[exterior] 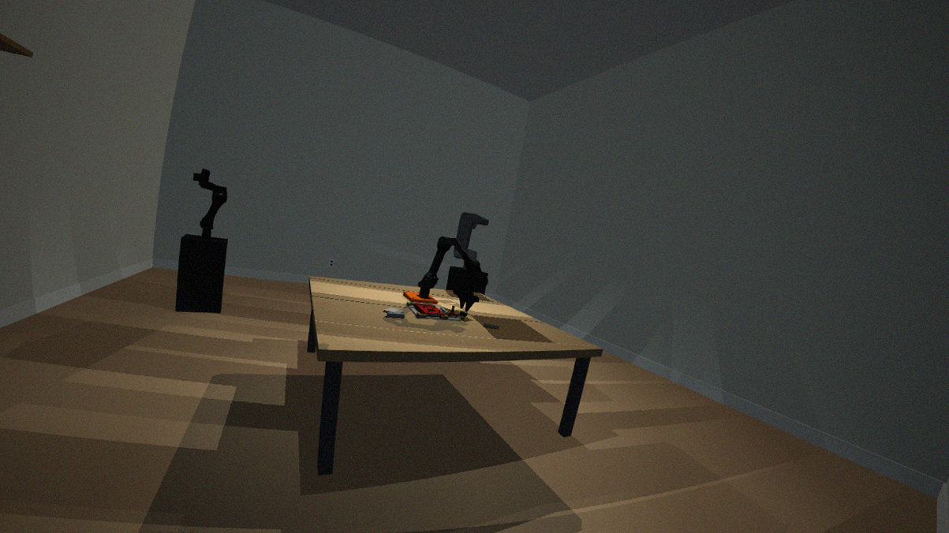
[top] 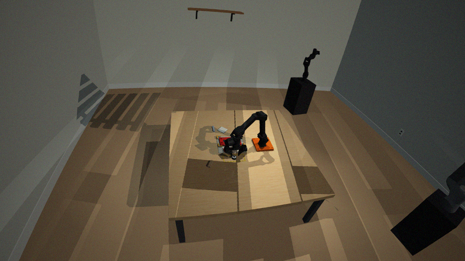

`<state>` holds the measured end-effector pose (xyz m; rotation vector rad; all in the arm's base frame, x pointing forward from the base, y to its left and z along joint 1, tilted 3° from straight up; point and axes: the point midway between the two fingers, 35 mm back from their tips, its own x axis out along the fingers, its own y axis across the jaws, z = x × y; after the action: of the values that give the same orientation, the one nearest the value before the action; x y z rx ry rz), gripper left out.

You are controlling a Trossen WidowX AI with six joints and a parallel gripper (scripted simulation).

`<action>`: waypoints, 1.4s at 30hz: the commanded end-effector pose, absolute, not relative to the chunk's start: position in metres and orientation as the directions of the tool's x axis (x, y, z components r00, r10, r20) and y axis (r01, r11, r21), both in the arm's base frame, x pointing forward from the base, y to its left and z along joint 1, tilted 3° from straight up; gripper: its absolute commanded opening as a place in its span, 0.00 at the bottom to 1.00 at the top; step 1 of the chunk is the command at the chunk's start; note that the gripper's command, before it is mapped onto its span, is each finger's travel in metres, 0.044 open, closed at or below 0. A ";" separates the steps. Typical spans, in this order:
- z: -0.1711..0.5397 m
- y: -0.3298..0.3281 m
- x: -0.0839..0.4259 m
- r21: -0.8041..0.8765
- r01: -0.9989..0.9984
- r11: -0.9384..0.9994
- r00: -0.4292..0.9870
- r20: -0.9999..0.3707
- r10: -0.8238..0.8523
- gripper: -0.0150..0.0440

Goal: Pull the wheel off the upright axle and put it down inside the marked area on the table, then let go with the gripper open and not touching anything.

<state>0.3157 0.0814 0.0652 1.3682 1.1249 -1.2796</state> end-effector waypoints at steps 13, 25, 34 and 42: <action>0.143 0.059 0.236 0.056 0.985 -0.163 0.062 -0.998 0.032 1.00; 0.145 0.057 0.228 0.055 0.985 -0.163 0.061 -0.998 0.031 1.00; 0.145 0.057 0.228 0.055 0.985 -0.163 0.061 -0.998 0.031 1.00; 0.145 0.057 0.228 0.055 0.985 -0.163 0.061 -0.998 0.031 1.00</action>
<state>0.2287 0.0582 0.1455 1.3875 1.1107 -1.2644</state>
